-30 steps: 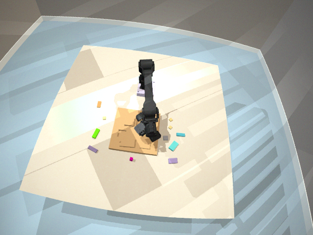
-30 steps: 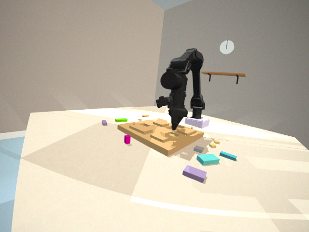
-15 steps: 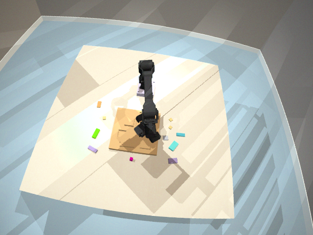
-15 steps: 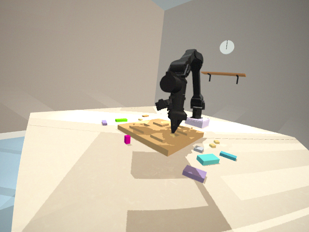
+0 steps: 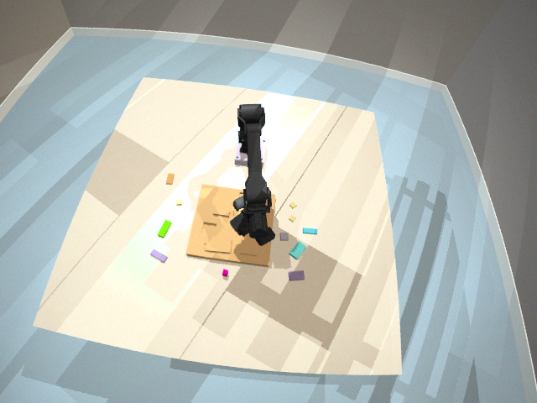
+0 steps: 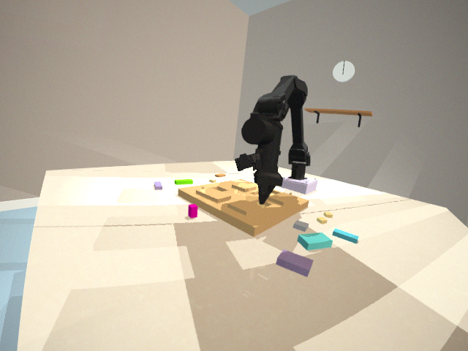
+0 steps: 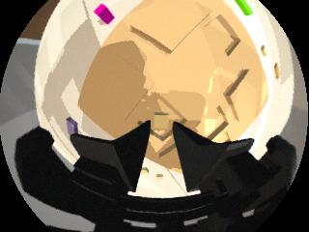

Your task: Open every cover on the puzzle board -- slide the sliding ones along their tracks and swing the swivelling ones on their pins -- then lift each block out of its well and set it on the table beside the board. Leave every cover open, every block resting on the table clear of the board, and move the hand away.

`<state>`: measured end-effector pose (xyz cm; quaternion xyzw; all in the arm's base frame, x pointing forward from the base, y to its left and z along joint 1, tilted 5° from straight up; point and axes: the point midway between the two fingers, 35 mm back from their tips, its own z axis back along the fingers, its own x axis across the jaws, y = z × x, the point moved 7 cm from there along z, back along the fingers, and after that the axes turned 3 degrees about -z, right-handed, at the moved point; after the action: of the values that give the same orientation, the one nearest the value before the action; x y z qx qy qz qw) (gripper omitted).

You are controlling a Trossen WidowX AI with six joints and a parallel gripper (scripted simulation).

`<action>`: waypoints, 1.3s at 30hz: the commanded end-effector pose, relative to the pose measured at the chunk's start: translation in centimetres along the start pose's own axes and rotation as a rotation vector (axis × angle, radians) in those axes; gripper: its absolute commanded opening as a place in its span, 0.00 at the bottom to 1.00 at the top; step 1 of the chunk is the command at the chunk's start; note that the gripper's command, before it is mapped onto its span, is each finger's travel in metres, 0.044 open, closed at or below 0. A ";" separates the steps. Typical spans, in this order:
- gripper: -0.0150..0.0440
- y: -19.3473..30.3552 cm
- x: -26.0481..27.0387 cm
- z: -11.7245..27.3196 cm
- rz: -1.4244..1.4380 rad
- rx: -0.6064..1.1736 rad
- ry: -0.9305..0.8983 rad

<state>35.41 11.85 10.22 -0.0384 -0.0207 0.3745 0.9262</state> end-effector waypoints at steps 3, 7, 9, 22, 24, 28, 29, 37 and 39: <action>0.50 0.0 0.0 -0.4 0.004 -0.003 0.004; 0.50 0.0 0.0 -0.8 0.004 -0.003 0.004; 0.50 0.0 0.0 -1.0 0.004 -0.003 0.004; 0.44 0.0 0.0 -0.9 0.000 -0.001 -0.002; 0.42 0.0 0.0 -0.9 0.000 -0.001 -0.002; 0.39 0.0 0.0 -0.9 0.000 -0.001 -0.002; 0.39 0.0 0.0 -0.9 0.000 -0.001 -0.002; 0.39 0.0 0.1 -0.2 0.000 -0.001 -0.001; 0.39 0.0 0.1 0.0 0.001 -0.001 -0.001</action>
<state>35.38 11.81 9.55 -0.0383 -0.0165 0.3753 0.9260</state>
